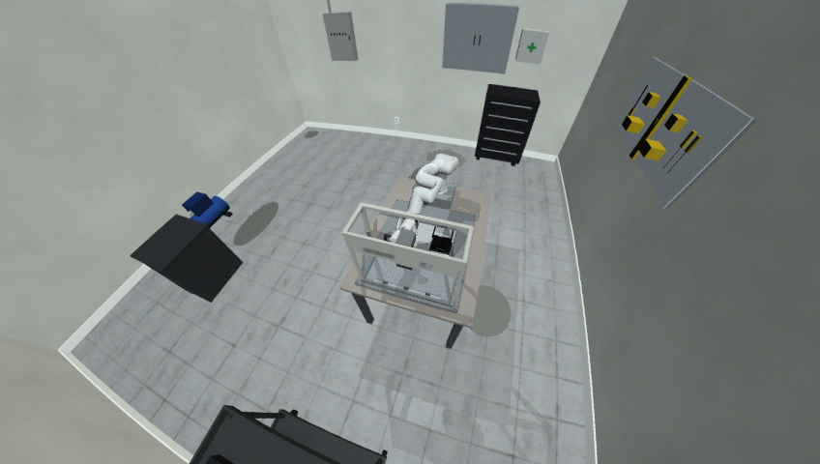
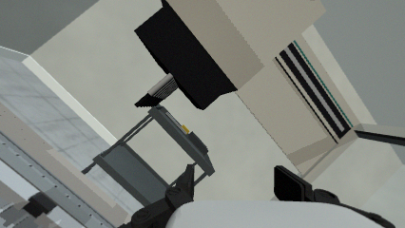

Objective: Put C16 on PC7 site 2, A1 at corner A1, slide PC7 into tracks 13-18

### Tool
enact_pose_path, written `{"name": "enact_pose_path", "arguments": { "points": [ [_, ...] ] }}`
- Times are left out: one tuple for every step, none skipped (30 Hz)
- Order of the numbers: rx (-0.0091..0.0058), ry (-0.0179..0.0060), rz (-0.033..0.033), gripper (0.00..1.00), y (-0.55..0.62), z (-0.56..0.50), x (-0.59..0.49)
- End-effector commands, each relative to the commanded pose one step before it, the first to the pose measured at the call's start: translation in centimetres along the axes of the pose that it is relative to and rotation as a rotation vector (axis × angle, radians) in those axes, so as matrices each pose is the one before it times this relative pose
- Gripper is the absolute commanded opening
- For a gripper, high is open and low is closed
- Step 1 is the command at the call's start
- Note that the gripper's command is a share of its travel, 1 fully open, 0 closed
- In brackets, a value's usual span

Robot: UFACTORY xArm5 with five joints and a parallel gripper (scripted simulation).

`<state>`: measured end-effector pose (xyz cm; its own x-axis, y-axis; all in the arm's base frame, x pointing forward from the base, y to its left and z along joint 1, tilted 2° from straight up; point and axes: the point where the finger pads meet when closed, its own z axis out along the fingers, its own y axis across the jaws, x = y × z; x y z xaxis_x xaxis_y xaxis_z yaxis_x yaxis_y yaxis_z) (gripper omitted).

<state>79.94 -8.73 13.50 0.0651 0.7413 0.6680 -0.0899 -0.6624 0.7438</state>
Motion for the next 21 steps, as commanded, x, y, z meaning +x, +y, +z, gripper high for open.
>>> {"name": "enact_pose_path", "arguments": {
  "points": [
    [-0.00361,0.00326,0.00004,1.00,0.224,0.062,0.203],
    [0.00000,0.00000,0.00000,1.00,0.000,0.000,0.000],
    [0.00000,0.00000,0.00000,1.00,0.000,0.000,0.000],
    [0.00000,0.00000,0.00000,1.00,0.000,0.000,0.000],
    [0.00000,0.00000,0.00000,1.00,0.000,0.000,0.000],
    [0.00000,0.00000,0.00000,1.00,0.000,0.000,0.000],
    [0.00000,0.00000,0.00000,1.00,0.000,0.000,0.000],
    [0.00000,0.00000,0.00000,1.00,0.000,0.000,0.000],
    [0.00000,0.00000,0.00000,1.00,0.000,0.000,0.000],
    [0.00000,0.00000,0.00000,1.00,0.000,0.000,0.000],
    [0.00000,0.00000,0.00000,1.00,0.000,0.000,0.000],
    [0.00000,0.00000,0.00000,1.00,0.000,0.000,0.000],
    [0.00000,0.00000,0.00000,1.00,0.000,0.000,0.000],
    [0.00000,0.00000,0.00000,1.00,0.000,0.000,0.000],
    [0.00000,0.00000,0.00000,1.00,0.000,0.000,0.000],
    [0.00000,0.00000,0.00000,1.00,0.000,0.000,0.000],
    [0.00000,0.00000,0.00000,1.00,0.000,0.000,0.000],
    [0.02263,-0.01863,0.01584,1.00,0.199,0.302,0.341],
    [0.02250,-0.01876,0.01585,1.00,0.184,0.291,0.367],
    [0.02236,-0.01889,0.01584,1.00,0.168,0.275,0.391],
    [0.02223,-0.01904,0.01584,1.00,0.153,0.273,0.418]
  ]
}}
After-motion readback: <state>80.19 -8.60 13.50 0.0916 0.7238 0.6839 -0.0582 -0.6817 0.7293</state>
